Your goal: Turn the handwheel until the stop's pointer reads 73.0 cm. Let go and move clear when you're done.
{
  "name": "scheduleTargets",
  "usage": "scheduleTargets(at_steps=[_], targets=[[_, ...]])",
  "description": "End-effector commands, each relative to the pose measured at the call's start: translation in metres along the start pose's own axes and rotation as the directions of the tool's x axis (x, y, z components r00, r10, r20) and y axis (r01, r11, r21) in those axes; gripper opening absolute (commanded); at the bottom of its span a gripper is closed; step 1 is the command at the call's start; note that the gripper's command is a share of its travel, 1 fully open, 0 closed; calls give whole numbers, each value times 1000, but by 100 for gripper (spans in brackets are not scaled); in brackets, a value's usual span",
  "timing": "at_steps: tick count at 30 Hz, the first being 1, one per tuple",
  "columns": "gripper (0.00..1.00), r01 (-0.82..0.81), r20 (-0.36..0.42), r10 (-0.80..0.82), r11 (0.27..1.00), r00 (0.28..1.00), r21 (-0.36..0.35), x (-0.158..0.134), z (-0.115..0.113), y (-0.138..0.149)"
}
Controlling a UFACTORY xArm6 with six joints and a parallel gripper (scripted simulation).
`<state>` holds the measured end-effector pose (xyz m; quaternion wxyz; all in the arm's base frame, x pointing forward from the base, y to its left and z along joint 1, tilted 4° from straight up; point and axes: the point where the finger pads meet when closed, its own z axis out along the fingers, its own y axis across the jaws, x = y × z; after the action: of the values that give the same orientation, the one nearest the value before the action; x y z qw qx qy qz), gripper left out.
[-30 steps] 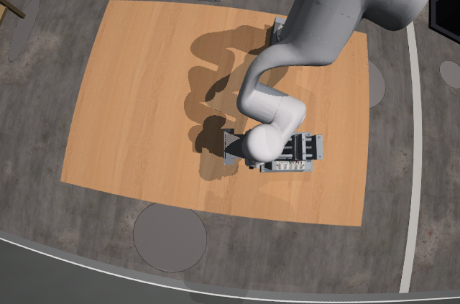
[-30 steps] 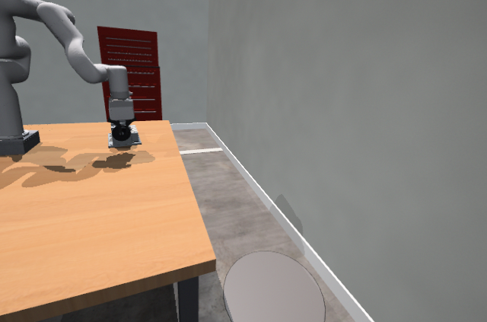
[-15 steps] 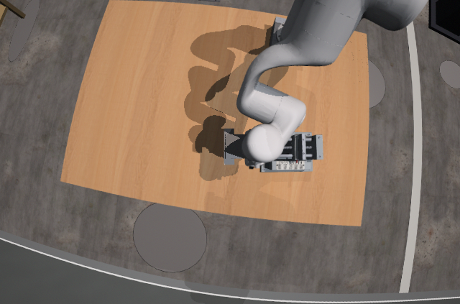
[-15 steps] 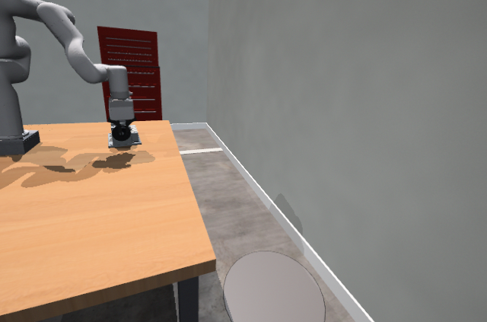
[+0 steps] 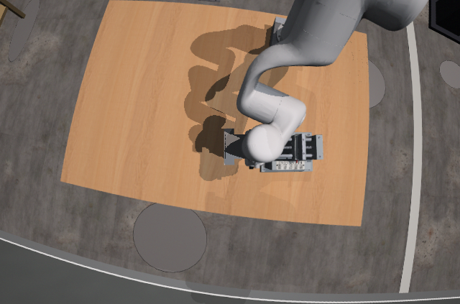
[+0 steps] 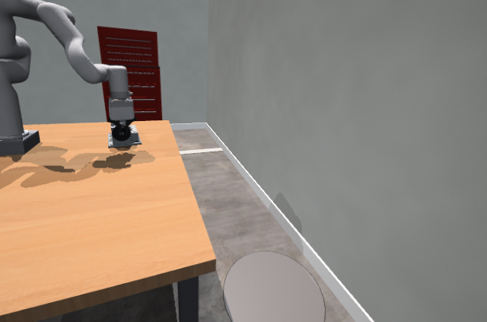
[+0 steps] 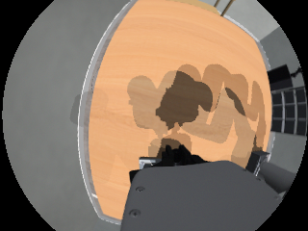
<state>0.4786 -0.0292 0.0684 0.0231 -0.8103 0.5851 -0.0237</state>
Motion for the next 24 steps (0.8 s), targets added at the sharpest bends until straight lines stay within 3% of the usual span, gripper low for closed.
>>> scheduleTargets(at_steps=[1,24], targets=[[6,0,0,0,1000,1000,1,0,0,0],[6,0,0,0,1000,1000,1,0,1,-4]])
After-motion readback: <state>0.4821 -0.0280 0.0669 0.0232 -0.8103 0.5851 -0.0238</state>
